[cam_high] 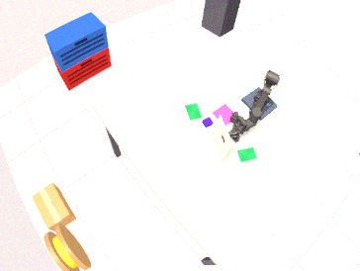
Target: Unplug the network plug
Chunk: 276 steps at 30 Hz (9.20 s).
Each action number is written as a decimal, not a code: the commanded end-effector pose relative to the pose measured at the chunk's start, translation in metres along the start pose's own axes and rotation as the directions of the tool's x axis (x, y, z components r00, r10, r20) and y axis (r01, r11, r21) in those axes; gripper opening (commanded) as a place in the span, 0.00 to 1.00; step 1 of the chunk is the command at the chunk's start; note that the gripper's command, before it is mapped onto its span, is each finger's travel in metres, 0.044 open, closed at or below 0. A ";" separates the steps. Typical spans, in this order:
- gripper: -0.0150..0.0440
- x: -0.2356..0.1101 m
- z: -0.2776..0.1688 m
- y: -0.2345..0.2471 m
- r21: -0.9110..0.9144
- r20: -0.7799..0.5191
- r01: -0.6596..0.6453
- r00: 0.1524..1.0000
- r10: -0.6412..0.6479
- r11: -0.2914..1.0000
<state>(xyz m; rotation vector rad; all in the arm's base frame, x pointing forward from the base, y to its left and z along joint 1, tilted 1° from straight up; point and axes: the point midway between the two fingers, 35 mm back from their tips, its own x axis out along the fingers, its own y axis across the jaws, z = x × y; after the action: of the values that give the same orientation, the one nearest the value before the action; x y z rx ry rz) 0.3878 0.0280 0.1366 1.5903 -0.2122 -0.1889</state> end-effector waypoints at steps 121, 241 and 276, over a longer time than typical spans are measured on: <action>0.25 -0.065 -0.021 0.015 -0.007 -0.001 0.013 1.000 -0.013 1.000; 0.25 -0.146 0.176 -0.053 0.165 0.132 0.805 0.554 -0.822 0.570; 0.25 -0.147 0.177 -0.104 0.162 0.139 0.806 0.553 -0.821 0.570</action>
<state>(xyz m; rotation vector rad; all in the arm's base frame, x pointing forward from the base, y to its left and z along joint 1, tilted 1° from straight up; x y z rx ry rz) 0.2049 -0.1039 0.0318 1.6462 0.4083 -1.0915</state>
